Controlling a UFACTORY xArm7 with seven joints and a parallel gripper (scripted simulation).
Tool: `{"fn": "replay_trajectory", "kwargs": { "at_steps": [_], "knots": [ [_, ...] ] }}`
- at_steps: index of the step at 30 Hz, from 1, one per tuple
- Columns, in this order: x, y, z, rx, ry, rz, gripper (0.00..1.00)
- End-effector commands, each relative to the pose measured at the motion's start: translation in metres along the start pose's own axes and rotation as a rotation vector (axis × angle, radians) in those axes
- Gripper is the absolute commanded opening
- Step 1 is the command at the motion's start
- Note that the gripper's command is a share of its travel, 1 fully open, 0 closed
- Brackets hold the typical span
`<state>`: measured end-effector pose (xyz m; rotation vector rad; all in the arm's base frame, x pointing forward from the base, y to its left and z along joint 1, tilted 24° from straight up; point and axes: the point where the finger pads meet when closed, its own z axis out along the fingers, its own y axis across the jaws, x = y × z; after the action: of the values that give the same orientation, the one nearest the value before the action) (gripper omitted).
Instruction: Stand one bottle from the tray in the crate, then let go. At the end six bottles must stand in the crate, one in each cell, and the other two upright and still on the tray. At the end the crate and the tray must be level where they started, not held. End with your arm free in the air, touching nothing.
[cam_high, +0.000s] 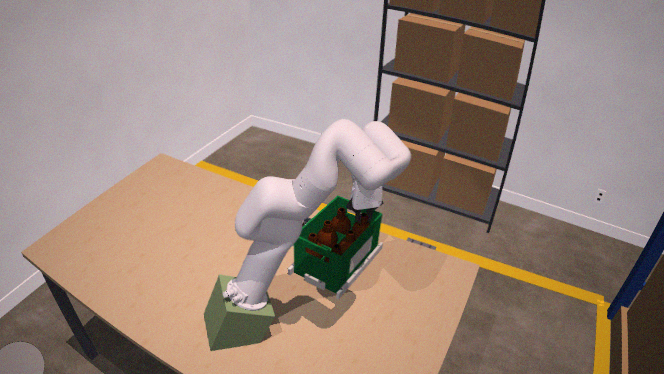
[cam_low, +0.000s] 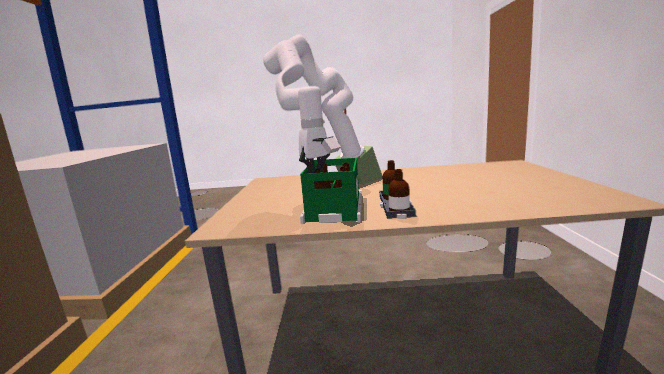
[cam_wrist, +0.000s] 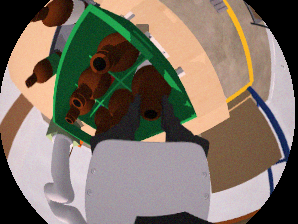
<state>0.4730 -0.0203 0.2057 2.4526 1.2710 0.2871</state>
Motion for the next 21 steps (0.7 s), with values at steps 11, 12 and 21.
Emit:
{"fn": "replay_trajectory", "kwargs": {
  "at_steps": [11,12,21],
  "knots": [
    [0.0012,0.0008,0.0049,-0.002,0.003,0.000,0.00],
    [0.0012,0.0008,0.0054,-0.002,0.003,0.000,0.00],
    [0.0012,0.0008,0.0090,-0.002,0.003,0.000,0.00]
  ]
}}
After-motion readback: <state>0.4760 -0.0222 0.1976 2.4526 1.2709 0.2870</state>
